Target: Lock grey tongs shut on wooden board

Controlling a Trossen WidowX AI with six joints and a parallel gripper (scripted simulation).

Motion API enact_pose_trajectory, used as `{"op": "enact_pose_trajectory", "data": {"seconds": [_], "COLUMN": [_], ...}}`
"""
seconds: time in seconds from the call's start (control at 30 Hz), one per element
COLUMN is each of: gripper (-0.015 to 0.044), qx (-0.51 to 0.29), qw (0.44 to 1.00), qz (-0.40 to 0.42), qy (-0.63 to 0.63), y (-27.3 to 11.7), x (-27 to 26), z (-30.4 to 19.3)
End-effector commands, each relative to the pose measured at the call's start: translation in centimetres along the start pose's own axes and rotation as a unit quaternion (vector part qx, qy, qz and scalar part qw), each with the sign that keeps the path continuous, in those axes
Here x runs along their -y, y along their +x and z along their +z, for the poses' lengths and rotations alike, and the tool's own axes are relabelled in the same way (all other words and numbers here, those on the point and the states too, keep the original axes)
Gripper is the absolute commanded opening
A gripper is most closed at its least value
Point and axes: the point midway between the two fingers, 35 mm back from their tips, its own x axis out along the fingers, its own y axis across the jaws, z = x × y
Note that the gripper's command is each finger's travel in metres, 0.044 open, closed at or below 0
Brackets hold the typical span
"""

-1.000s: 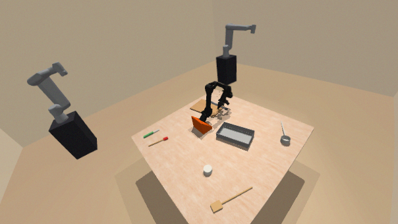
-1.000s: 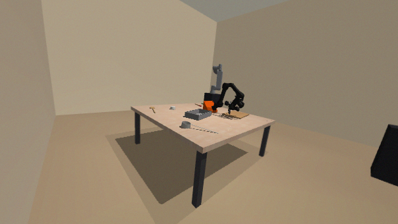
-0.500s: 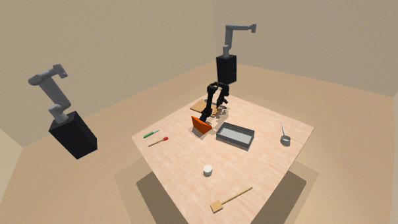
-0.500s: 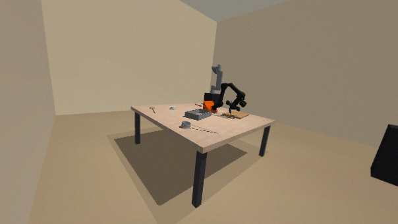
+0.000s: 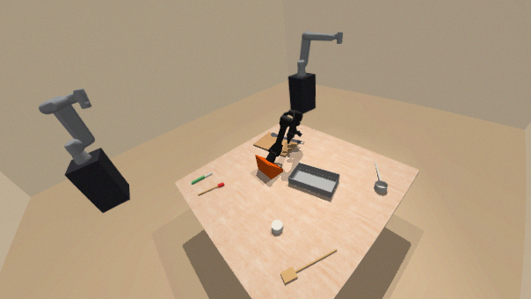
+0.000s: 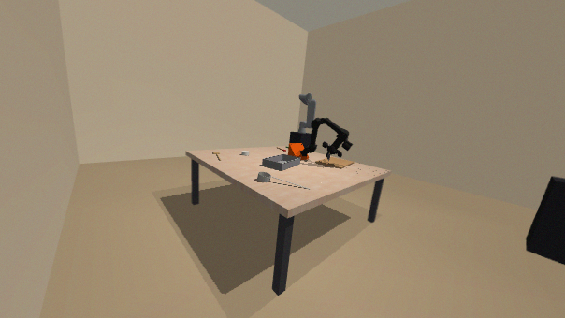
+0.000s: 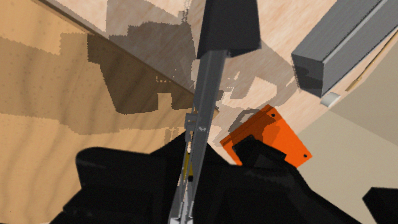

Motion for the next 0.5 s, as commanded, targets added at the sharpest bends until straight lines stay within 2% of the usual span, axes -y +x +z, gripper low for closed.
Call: {"op": "enact_pose_trajectory", "data": {"seconds": [0.0, 0.47], "gripper": [-0.015, -0.015], "qx": [0.014, 0.053], "qw": [1.0, 0.998], "qz": [0.003, 0.033], "qy": [0.006, 0.026], "y": [-0.1, -0.7], "x": [-0.2, -1.2], "z": [-0.4, -1.9]}}
